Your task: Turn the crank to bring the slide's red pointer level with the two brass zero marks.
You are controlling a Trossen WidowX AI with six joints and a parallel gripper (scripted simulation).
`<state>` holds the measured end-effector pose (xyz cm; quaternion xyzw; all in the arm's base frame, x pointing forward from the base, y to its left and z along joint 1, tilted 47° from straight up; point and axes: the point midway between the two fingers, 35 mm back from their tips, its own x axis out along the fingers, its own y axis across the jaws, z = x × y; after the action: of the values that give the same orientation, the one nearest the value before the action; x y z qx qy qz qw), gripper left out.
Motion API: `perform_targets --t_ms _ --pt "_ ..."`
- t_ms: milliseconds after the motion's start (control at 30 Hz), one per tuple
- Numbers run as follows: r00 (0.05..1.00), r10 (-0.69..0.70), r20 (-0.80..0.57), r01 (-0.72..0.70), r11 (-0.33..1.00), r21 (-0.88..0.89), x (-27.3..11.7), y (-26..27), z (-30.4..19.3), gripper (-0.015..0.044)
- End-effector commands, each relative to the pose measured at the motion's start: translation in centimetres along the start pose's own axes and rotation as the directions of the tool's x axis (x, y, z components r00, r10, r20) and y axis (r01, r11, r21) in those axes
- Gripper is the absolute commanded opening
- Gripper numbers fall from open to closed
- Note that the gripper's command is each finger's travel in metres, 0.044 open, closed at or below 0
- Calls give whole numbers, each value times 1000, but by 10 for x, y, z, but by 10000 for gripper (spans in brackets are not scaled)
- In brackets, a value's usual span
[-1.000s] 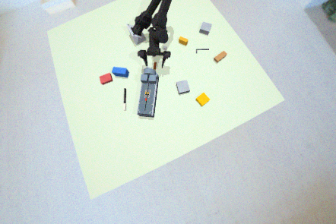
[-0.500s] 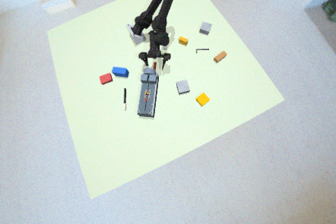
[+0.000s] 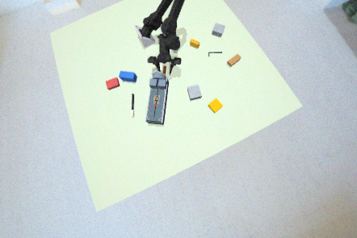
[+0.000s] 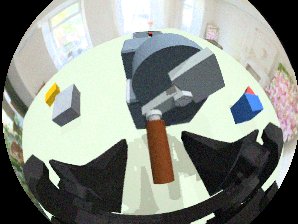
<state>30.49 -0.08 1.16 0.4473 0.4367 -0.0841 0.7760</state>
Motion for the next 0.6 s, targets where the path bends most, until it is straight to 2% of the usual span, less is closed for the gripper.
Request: perform_targets --t_ms 0,233,567 --pt "1000 -3 2 3 1000 6 1 -1 0 177" --pt "1000 -3 2 3 1000 6 1 -1 0 0" --pt "1000 -3 2 3 1000 6 0 0 0 0"
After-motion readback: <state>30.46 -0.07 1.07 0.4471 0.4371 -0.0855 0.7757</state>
